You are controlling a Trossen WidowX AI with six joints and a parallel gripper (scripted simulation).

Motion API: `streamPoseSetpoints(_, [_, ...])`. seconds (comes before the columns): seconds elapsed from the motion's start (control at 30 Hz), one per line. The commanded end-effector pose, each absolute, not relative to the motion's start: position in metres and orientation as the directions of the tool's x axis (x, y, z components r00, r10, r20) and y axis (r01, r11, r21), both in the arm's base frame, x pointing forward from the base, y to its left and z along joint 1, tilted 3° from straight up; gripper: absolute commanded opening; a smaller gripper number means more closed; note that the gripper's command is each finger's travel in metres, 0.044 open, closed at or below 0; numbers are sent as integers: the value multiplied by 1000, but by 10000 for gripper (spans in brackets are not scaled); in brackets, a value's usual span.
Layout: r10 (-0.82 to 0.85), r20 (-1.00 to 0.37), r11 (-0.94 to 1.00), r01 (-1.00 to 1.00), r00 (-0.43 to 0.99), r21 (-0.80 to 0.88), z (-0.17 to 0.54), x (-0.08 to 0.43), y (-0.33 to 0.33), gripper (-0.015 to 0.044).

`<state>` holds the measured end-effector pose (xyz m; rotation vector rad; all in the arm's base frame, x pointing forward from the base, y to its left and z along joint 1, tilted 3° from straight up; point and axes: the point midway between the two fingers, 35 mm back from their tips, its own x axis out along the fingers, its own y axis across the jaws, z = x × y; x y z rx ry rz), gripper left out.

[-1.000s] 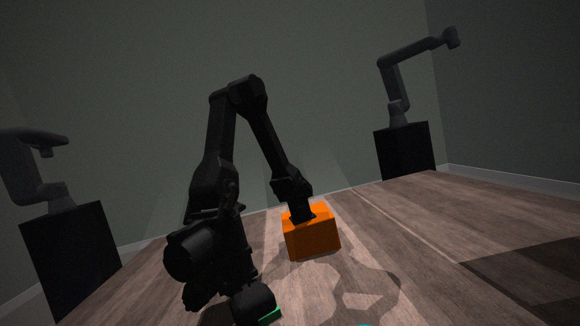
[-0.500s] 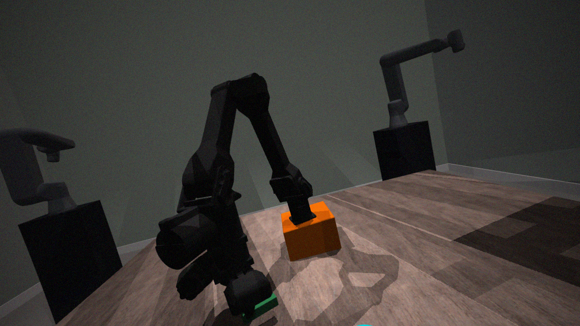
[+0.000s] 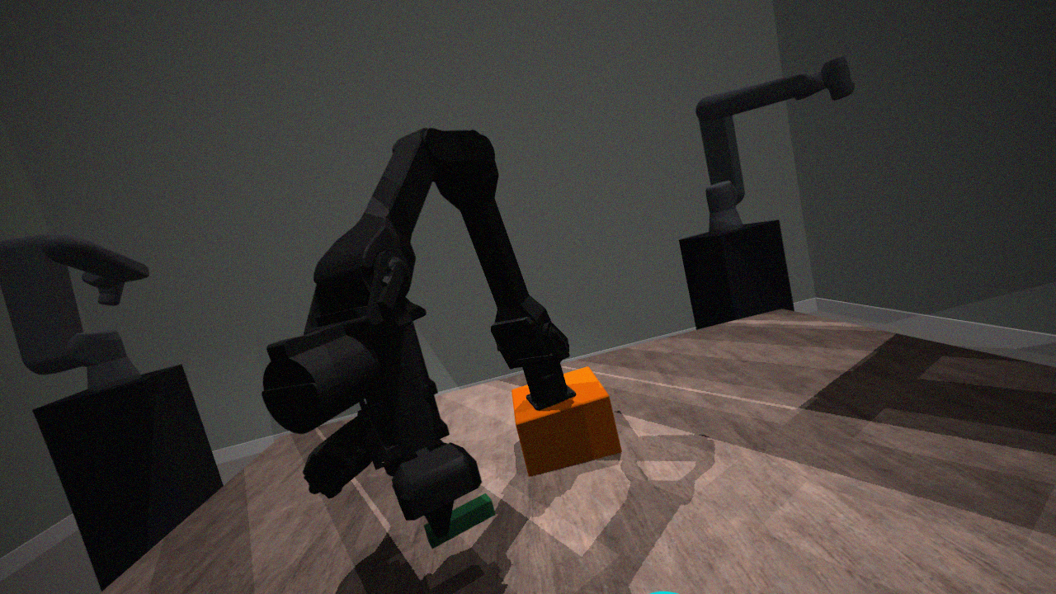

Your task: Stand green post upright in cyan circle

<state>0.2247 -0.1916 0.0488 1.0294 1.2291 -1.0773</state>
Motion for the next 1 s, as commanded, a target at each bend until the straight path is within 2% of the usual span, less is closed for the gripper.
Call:
streamPoseSetpoints(0.0, [-71,-996,193,981,47,32,64,226,-191,23])
streamPoseSetpoints(0.47, [-71,-996,197,980,47,32,97,221,-185,23])
streamPoseSetpoints(0.97, [-66,-997,581,814,50,3,101,253,-159,23])
